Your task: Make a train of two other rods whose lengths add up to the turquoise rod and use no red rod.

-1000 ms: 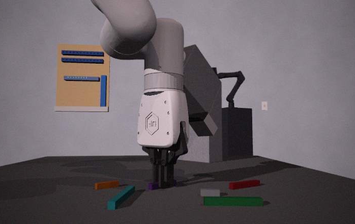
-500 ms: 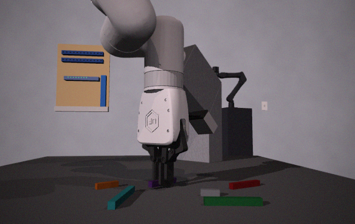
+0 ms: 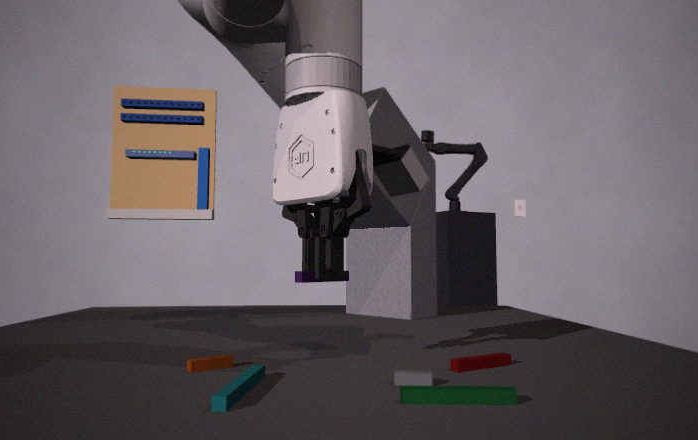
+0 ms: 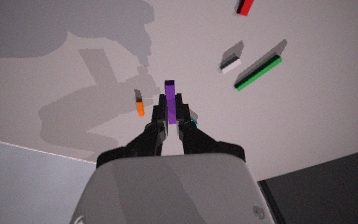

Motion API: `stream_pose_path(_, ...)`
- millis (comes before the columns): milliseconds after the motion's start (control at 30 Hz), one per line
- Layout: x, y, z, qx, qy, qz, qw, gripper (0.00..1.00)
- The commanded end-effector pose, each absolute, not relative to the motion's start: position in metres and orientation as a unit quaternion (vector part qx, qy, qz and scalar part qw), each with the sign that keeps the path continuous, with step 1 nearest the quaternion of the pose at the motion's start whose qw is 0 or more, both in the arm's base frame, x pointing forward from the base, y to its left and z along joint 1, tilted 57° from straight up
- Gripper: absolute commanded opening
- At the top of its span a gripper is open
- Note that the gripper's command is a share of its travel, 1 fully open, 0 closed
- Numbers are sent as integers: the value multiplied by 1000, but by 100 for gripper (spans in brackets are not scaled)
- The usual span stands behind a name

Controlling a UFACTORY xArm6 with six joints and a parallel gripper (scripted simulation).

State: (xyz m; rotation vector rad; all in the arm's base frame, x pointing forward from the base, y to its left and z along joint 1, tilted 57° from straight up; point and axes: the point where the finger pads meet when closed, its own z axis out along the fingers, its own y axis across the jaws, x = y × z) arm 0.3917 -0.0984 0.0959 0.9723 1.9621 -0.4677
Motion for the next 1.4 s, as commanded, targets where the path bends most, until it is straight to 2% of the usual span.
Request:
stream_pose_path(0, 382, -88, 107, 391, 788, -190, 435, 4)
stream_pose_path(433, 381, -86, 109, 392, 788, -190, 435, 4)
stream_pose_path(933, 362, -186, 208, 439, 760, -161, 451, 4)
stream_pose_path(1367, 361, -188, 210, 439, 759, -161, 452, 4)
